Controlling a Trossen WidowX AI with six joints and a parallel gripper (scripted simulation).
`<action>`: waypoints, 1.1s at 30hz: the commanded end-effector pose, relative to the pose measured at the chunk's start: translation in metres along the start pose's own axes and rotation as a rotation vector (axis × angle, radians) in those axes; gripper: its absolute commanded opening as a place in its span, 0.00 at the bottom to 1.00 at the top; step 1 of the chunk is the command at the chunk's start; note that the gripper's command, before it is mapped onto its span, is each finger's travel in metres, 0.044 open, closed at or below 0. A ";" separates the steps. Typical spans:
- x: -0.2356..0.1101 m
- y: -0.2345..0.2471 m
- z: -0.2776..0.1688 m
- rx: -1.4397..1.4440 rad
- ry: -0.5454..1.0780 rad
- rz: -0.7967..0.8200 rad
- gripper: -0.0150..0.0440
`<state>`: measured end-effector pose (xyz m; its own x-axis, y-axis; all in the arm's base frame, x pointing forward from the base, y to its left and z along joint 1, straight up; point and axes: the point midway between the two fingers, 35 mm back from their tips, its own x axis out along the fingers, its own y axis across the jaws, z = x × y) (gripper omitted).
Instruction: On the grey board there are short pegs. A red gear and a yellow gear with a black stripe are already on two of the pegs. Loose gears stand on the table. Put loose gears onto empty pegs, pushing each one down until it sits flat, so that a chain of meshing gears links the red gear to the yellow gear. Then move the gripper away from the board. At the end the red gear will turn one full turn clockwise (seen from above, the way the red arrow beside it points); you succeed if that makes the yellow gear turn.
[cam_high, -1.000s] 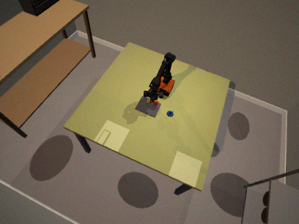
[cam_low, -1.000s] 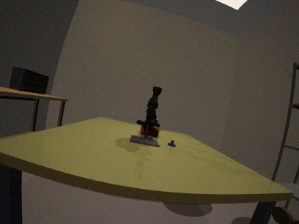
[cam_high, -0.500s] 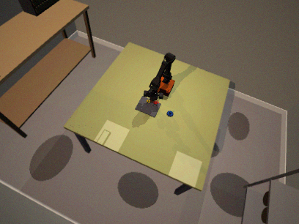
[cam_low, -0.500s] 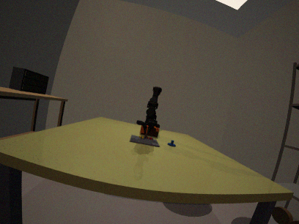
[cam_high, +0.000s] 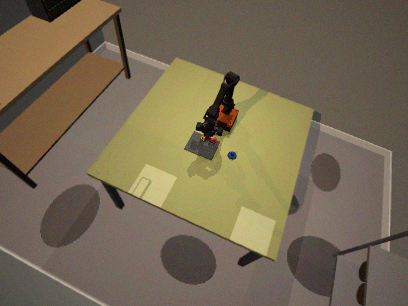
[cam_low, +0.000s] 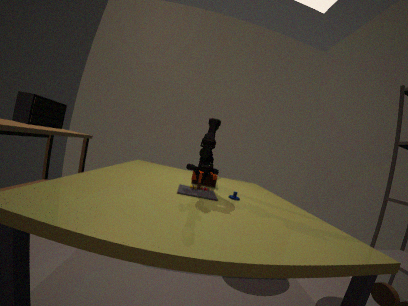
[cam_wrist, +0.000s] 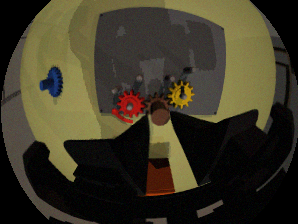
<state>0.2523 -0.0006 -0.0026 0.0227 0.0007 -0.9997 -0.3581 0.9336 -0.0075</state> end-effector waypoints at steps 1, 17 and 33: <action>-0.014 -0.001 0.003 -0.023 -0.008 -0.002 0.49; -0.083 0.001 -0.002 -0.022 -0.009 -0.004 0.85; -0.083 0.001 -0.002 -0.022 -0.009 -0.004 1.00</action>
<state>0.2479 -0.0008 0.0795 0.0318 0.0003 -0.9995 -0.3796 0.9251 -0.0118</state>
